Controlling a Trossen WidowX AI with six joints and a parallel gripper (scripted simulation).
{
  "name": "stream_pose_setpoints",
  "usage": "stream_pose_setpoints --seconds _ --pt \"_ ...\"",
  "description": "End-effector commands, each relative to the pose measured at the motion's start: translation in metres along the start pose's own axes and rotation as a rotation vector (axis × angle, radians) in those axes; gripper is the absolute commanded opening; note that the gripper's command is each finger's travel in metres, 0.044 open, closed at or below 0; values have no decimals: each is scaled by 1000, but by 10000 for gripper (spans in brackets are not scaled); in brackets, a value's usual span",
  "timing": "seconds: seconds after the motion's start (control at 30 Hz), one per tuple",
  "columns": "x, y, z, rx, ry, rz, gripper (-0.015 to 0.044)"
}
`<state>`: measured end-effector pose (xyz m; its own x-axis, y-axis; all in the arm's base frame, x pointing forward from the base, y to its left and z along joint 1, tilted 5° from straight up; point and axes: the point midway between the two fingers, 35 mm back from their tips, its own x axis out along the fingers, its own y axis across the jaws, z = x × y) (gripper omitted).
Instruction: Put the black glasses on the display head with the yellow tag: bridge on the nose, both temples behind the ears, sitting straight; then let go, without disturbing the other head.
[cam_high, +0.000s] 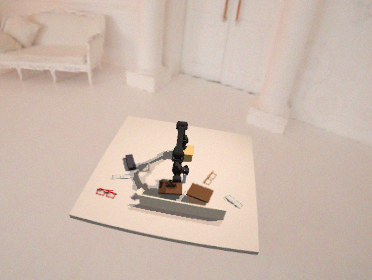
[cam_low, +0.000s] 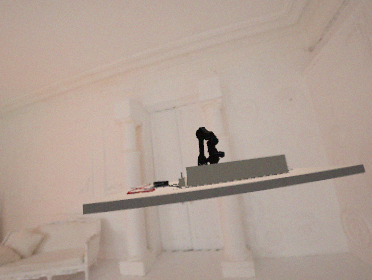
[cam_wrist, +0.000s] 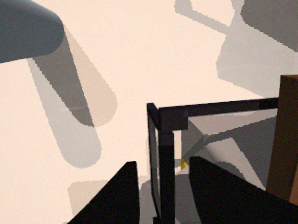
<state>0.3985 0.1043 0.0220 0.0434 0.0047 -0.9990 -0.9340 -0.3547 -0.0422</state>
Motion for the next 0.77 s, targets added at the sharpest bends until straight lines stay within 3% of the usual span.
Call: stream_pose_setpoints --seconds 0.0,0.73 --pt "-8 -2 -2 1 13 34 107" --pt "-43 52 -5 2 29 90 107"
